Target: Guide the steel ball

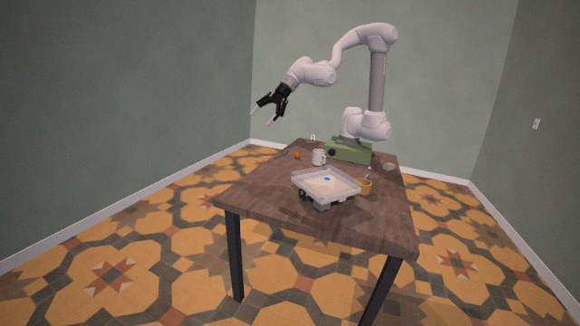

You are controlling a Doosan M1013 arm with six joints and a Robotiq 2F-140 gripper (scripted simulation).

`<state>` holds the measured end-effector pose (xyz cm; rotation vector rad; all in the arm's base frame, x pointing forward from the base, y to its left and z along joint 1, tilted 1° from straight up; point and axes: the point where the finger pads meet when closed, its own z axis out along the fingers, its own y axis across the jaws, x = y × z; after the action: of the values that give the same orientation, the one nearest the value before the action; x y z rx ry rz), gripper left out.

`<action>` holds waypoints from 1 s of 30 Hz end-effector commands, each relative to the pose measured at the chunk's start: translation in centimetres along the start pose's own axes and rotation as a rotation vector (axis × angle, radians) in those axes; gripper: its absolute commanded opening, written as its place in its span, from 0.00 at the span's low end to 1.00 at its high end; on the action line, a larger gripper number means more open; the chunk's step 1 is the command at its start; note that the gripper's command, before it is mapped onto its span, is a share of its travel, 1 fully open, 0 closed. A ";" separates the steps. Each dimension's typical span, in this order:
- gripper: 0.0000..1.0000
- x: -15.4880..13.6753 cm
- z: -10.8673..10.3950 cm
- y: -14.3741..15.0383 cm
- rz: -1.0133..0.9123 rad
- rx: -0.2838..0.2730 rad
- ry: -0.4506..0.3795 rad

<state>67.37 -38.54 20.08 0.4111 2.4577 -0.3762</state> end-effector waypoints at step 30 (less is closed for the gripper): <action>1.00 5.2 -1.6 10.6 0.342 -0.068 0.205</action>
<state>66.91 -30.31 17.22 0.7231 2.5079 -0.1520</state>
